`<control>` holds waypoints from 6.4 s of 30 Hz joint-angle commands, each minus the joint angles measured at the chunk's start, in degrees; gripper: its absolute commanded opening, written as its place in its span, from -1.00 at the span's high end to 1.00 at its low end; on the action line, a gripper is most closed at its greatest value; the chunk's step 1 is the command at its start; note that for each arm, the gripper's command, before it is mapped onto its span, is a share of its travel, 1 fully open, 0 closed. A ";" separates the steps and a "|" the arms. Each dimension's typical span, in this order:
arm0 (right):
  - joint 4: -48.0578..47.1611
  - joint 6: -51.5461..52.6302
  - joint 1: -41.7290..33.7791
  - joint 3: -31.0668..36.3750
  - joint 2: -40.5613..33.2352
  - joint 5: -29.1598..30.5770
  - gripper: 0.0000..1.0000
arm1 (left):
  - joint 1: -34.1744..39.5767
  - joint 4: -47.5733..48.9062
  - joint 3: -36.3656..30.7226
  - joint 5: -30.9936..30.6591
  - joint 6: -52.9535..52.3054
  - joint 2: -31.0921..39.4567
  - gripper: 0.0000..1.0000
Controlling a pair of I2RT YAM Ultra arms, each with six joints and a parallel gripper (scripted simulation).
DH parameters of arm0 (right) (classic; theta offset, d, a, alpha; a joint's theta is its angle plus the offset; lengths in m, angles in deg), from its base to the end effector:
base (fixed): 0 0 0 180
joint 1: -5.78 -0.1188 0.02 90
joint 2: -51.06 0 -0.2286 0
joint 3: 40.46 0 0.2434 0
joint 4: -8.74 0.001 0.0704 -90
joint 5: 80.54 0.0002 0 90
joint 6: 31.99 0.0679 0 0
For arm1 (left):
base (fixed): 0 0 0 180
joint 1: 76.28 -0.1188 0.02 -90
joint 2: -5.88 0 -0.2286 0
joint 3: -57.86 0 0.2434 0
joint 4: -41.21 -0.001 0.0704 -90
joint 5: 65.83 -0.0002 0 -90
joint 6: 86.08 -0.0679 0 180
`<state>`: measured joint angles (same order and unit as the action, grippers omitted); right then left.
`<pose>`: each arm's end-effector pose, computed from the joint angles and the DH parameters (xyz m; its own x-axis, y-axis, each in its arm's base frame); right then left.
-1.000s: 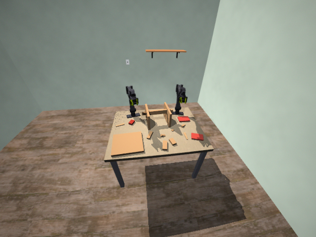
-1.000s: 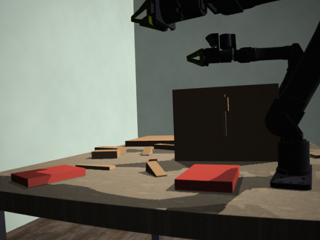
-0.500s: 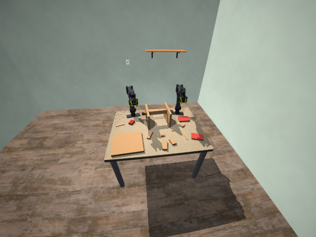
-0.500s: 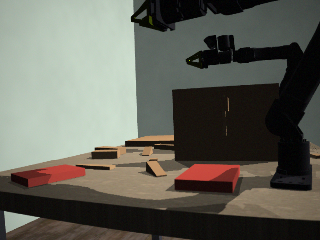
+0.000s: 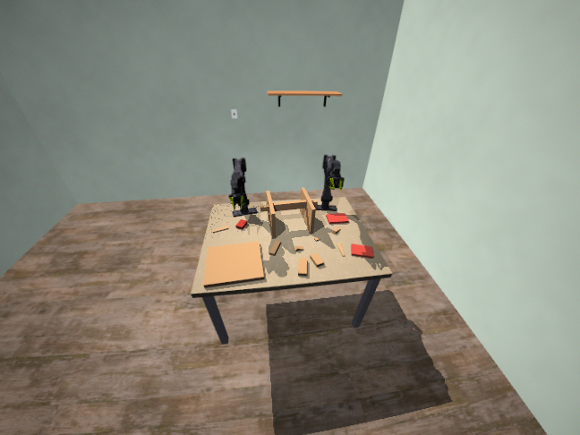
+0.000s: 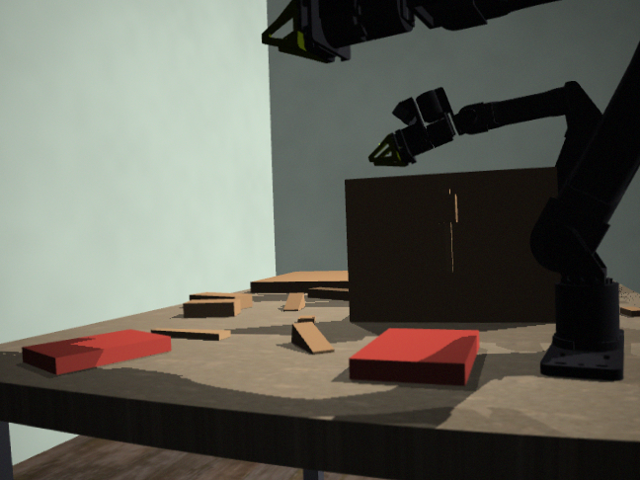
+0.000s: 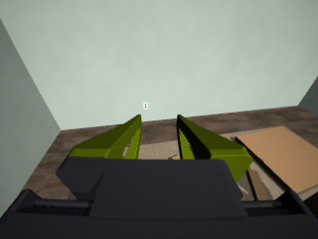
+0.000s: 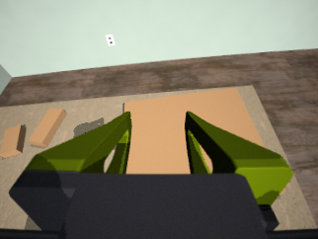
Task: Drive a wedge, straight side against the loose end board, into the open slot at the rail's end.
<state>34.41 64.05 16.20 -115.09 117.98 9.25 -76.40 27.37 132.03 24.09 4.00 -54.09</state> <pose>0.2983 -0.0536 0.3189 -0.2829 0.1590 -0.9459 0.2084 0.9728 0.1012 0.2799 0.0015 0.3771 0.0063 -0.0014 -1.0000 -0.0007 1.0000 -0.0014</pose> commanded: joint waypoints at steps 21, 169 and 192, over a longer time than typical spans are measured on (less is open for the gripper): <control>17.68 8.53 14.27 -3.44 8.83 0.50 0.14 | 0.25 0.37 2.53 0.26 -0.18 -0.29 0.22; 48.85 21.75 42.34 -5.91 26.30 0.64 0.95 | 0.25 0.37 2.53 0.26 -0.18 -0.29 0.22; 50.67 20.83 42.32 -7.68 27.68 0.53 0.95 | 0.25 0.37 2.53 0.26 -0.18 -0.29 0.22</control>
<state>84.70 85.27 57.99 -121.36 145.28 9.29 -76.40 27.37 132.03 24.09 4.00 -54.09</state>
